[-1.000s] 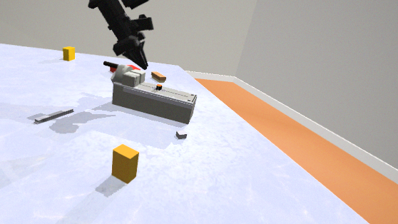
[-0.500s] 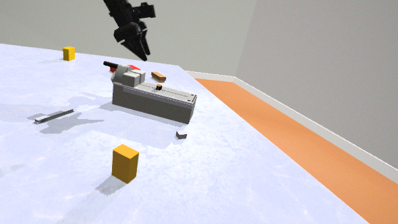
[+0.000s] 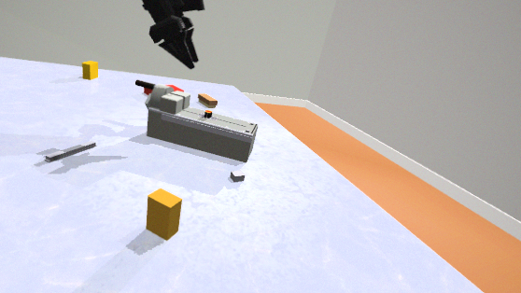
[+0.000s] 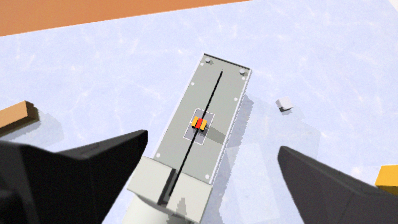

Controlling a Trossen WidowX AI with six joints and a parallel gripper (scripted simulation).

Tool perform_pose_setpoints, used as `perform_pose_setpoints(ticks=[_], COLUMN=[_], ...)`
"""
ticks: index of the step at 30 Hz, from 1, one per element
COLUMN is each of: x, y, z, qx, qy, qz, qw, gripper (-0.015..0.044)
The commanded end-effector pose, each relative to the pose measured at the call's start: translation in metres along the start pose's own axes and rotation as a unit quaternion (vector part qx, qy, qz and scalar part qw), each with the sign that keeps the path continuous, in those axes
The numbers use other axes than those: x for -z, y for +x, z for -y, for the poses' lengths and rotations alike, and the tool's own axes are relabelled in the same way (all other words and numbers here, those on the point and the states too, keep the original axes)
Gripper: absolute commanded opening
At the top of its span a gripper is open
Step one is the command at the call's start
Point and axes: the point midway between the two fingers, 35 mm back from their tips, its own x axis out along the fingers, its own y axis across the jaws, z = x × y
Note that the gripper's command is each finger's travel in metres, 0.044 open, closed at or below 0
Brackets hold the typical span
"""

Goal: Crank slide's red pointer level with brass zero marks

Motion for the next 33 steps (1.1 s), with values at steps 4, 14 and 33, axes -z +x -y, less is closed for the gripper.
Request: perform_pose_setpoints(ticks=[4,14,33], x=[0.0004,0.0004,0.0004], y=[0.0,0.0,0.0], z=[-0.0007,-0.0007,-0.0007], qx=[-0.002,-0.002,-0.002], qy=[-0.003,-0.003,-0.003], qz=[-0.001,-0.001,-0.001], qw=[1.0,1.0,1.0], gripper=[0.044,0.044,0.044])
